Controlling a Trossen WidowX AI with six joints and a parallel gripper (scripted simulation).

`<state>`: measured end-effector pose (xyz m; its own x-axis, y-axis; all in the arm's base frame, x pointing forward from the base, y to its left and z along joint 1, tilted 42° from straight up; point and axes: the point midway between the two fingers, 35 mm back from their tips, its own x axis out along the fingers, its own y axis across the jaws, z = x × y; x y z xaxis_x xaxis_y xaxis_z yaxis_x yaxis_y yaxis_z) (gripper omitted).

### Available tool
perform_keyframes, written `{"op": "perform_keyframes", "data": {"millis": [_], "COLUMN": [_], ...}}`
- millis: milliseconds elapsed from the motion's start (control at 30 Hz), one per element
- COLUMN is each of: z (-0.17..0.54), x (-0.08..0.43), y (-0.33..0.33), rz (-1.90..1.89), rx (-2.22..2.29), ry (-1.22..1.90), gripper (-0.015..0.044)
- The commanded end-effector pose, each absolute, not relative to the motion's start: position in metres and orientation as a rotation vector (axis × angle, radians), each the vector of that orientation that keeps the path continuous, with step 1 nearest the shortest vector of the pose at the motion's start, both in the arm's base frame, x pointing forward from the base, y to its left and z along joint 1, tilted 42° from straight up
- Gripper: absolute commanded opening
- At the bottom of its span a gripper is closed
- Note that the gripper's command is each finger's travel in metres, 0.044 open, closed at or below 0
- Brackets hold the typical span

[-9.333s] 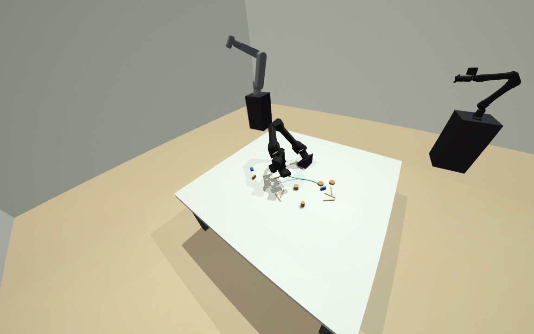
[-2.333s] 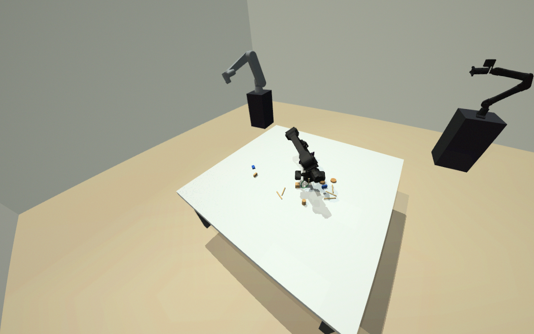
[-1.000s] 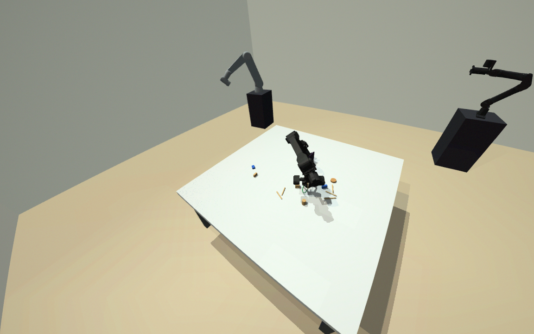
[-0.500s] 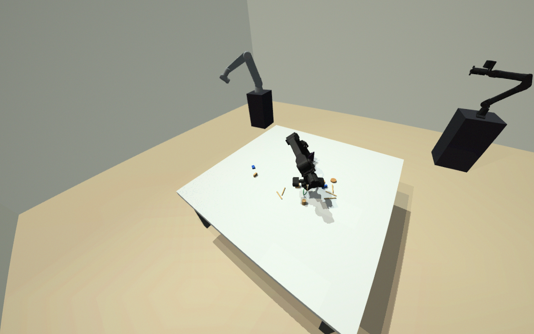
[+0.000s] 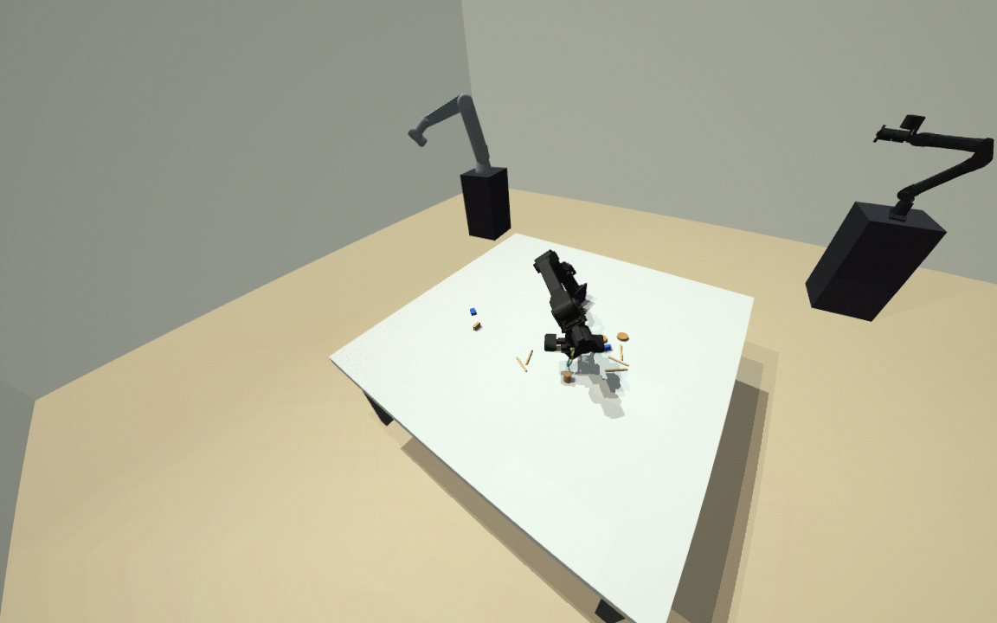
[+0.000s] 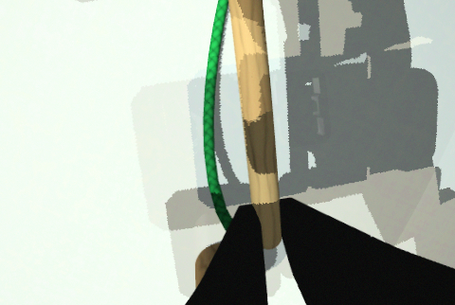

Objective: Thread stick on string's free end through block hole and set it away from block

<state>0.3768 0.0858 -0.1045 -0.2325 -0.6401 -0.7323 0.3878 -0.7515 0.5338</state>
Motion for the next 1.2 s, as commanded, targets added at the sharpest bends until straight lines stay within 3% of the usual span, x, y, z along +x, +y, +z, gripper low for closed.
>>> {"op": "perform_keyframes", "data": {"millis": [0,1167], "z": [-0.103,-0.107], "x": [0.385,0.426], "y": [0.086,0.082], "rz": [-2.010,-1.930], "rx": [1.385,1.463], "ry": [-0.310,-0.275], "gripper": [0.0000,0.0000]}}
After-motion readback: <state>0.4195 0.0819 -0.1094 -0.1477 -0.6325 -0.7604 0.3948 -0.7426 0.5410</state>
